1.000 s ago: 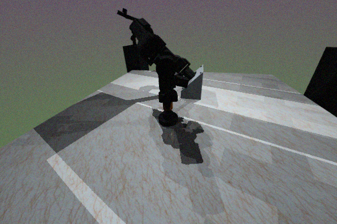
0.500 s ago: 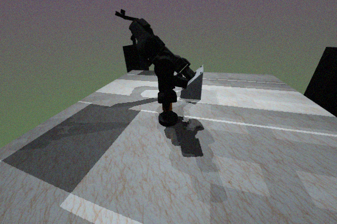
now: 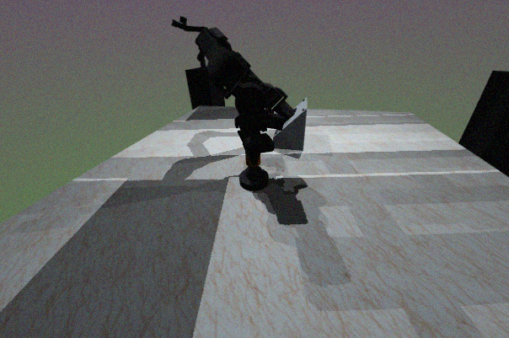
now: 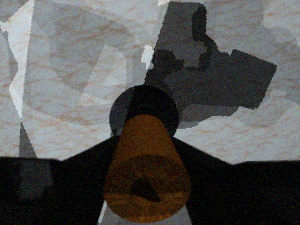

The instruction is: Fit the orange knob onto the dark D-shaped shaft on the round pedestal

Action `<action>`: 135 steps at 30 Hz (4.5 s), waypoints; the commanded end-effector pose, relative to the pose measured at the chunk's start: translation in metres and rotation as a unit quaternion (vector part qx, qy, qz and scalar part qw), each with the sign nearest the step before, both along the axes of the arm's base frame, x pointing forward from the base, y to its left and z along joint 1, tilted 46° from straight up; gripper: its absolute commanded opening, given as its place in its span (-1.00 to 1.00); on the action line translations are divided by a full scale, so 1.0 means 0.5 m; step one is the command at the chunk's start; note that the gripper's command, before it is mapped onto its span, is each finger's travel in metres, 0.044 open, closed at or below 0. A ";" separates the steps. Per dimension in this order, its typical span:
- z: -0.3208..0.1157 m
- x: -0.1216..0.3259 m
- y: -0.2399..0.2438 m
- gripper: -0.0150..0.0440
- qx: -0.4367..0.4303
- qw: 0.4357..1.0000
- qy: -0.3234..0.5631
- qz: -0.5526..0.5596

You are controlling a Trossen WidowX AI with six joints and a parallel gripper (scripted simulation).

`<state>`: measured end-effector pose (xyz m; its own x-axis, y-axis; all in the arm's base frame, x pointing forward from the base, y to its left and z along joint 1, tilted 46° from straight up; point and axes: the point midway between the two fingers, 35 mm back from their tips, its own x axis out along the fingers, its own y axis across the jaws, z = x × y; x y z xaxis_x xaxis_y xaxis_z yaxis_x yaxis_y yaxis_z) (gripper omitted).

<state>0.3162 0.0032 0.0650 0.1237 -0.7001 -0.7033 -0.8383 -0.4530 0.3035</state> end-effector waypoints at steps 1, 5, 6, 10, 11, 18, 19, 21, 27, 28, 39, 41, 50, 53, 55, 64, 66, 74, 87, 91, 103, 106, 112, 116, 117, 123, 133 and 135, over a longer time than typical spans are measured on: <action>-0.003 -0.004 0.003 -0.49 -0.002 1.000 0.016 0.019; -0.007 -0.002 -0.001 -0.49 -0.002 1.000 0.016 0.019; -0.007 -0.002 -0.001 -0.49 -0.003 1.000 0.016 0.019; -0.006 -0.001 -0.002 -0.49 -0.003 1.000 0.016 0.019; -0.006 0.000 -0.002 -0.49 -0.003 1.000 0.016 0.019; -0.006 0.000 -0.002 -0.49 -0.003 1.000 0.016 0.019; -0.006 0.000 -0.002 -0.49 -0.003 1.000 0.016 0.019; -0.003 0.000 0.000 -0.49 -0.002 1.000 0.016 0.019; 0.003 0.001 0.002 -0.49 -0.004 0.999 0.025 0.028; 0.003 0.001 0.002 -0.49 -0.005 0.999 0.032 0.036; -0.001 0.011 -0.003 -0.49 -0.016 0.992 0.089 0.092; -0.003 0.012 -0.005 -0.49 -0.016 0.992 0.088 0.092; 0.002 0.011 0.001 -0.49 -0.016 0.992 0.089 0.092; 0.004 0.008 0.003 -0.49 -0.016 0.991 0.092 0.095; 0.004 0.007 0.003 -0.49 -0.019 0.988 0.107 0.111; -0.001 -0.002 0.001 -0.49 -0.029 0.973 0.161 0.165; -0.004 0.000 -0.002 -0.49 -0.029 0.973 0.161 0.165; -0.005 0.002 -0.003 -0.49 -0.029 0.973 0.161 0.165; 0.004 0.004 0.002 -0.49 -0.030 0.970 0.169 0.173; 0.005 0.007 0.002 -0.49 -0.039 0.950 0.217 0.222; -0.002 0.013 -0.003 -0.49 -0.041 0.943 0.231 0.235; -0.002 0.013 -0.003 -0.49 -0.041 0.943 0.231 0.235; 0.003 0.010 0.002 -0.49 -0.041 0.943 0.231 0.235; 0.004 0.007 0.003 -0.49 -0.044 0.934 0.248 0.253; 0.004 0.007 0.003 -0.49 -0.046 0.928 0.259 0.263; 0.000 0.000 0.001 -0.49 -0.053 0.903 0.299 0.303; 0.000 0.004 0.001 -0.49 -0.053 0.903 0.299 0.303; 0.000 0.006 0.001 -0.49 -0.053 0.903 0.299 0.303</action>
